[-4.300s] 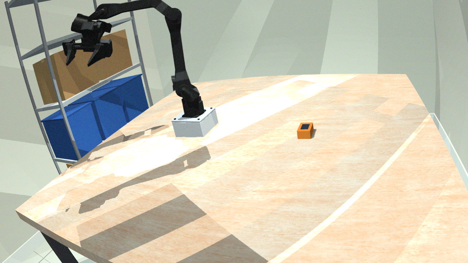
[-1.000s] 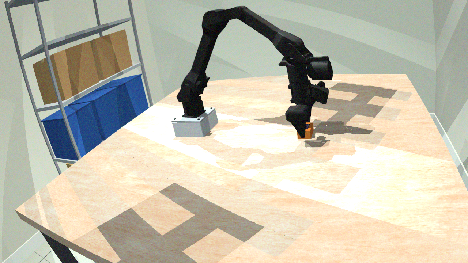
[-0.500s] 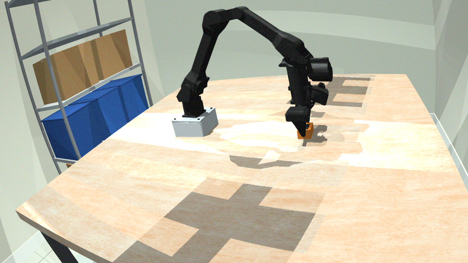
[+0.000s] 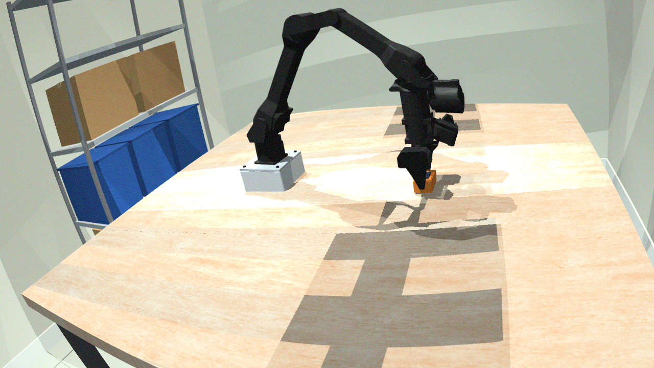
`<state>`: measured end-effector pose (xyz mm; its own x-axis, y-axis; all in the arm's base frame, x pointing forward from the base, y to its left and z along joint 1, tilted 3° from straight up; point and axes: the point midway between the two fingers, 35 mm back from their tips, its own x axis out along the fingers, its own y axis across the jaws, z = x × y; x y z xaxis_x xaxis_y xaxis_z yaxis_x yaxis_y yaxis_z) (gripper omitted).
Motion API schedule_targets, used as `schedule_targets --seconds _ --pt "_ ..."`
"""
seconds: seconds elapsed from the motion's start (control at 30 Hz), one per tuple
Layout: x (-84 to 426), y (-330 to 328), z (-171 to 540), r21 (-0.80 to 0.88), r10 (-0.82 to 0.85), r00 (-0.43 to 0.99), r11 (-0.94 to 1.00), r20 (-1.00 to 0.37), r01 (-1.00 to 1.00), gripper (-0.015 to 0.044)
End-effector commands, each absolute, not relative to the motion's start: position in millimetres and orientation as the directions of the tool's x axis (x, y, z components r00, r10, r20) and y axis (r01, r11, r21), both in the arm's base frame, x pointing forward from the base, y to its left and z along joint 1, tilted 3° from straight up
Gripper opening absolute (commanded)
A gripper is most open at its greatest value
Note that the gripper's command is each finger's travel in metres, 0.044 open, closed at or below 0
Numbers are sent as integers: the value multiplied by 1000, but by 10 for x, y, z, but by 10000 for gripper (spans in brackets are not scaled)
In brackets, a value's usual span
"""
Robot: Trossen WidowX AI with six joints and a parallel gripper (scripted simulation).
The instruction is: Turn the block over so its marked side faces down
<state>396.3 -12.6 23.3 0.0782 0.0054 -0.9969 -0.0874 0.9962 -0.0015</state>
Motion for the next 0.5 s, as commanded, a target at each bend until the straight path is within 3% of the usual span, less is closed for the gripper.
schedule_targets --seconds 0.0,0.47 --pt "3970 -133 459 -7 1 93 996 -996 -85 11" --pt "4011 -133 408 -2 16 234 997 -972 -78 0"
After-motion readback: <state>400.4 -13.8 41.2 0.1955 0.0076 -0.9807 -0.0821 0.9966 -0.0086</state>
